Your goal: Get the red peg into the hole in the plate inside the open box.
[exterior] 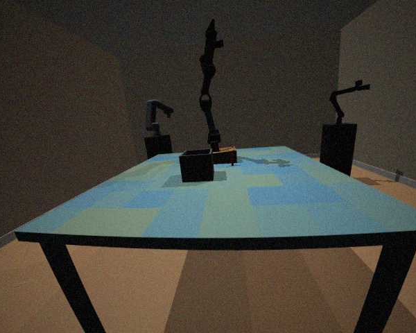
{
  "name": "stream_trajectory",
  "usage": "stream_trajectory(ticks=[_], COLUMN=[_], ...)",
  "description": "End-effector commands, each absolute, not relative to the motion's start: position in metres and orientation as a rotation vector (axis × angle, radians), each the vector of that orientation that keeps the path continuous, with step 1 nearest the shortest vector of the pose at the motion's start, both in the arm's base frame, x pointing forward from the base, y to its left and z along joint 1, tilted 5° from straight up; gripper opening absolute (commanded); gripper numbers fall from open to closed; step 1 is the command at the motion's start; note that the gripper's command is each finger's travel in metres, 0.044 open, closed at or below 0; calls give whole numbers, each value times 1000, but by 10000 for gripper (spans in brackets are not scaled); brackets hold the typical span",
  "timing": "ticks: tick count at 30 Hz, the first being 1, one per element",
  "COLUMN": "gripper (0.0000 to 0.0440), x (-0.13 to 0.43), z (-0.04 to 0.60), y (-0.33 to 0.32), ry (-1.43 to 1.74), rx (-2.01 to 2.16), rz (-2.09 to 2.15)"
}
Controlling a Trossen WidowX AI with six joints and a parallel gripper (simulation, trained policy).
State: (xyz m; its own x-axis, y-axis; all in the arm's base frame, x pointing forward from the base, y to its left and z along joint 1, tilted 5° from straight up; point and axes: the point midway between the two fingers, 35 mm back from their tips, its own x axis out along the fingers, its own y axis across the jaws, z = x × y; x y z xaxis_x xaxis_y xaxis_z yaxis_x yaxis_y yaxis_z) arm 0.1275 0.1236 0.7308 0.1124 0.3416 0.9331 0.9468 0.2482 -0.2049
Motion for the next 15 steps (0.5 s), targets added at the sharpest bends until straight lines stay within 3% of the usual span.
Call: stream_trajectory(ticks=[1, 15], gripper=[440, 440], x=[137, 196], z=[726, 691], y=[122, 120], ry=[-1409, -1200], rx=[-1248, -1022], rz=[-608, -198])
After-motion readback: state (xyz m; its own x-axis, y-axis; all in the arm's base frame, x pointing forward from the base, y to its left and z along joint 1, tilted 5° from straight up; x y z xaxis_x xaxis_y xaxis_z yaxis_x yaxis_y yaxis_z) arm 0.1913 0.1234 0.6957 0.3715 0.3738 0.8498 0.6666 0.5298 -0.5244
